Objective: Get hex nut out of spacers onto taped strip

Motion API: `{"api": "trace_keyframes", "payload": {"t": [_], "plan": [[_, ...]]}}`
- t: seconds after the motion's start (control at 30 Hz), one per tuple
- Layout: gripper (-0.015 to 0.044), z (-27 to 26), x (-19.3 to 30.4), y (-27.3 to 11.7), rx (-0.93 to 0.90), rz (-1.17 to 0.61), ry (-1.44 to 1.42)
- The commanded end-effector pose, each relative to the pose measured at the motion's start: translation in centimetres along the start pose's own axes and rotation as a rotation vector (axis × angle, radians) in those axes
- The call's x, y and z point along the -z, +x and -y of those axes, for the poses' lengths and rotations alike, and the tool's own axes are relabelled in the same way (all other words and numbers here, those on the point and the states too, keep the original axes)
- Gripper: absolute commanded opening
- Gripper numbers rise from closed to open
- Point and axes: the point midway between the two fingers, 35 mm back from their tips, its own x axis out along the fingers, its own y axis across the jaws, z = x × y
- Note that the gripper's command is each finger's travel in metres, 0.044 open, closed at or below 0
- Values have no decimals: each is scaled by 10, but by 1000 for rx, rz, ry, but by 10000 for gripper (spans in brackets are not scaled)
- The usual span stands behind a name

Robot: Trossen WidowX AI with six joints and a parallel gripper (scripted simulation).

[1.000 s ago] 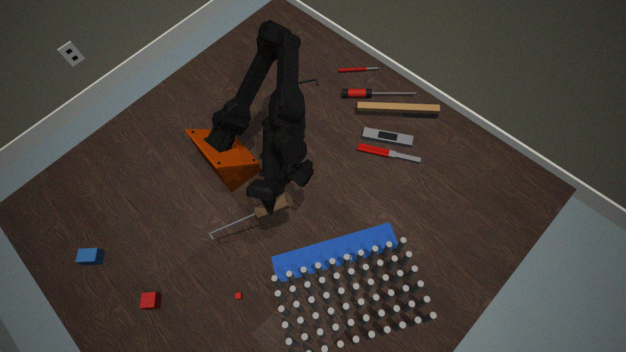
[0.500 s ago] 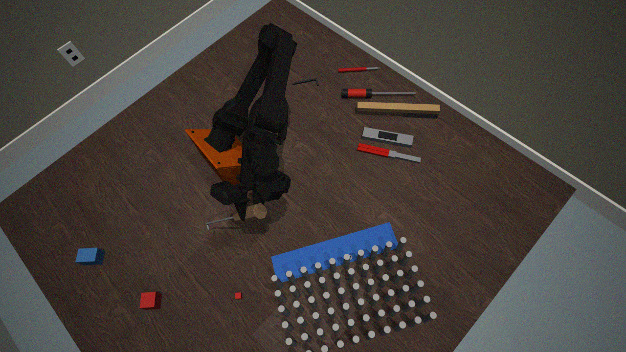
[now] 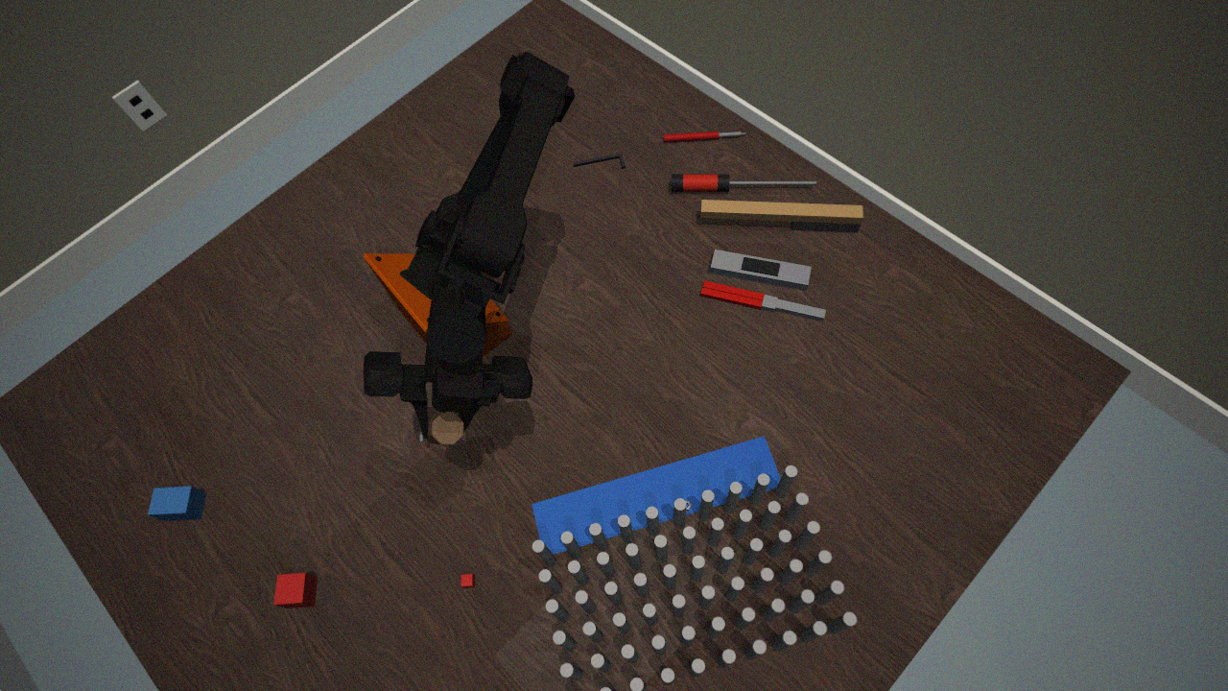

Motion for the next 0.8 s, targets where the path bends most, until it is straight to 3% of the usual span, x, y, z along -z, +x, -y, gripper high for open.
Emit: {"api": "trace_keyframes", "payload": {"t": [0.0, 0.77], "plan": [[0, 15, 2, 4, 16, -11, 139], [0, 90, 14, 23, 57, -29, 935]]}}
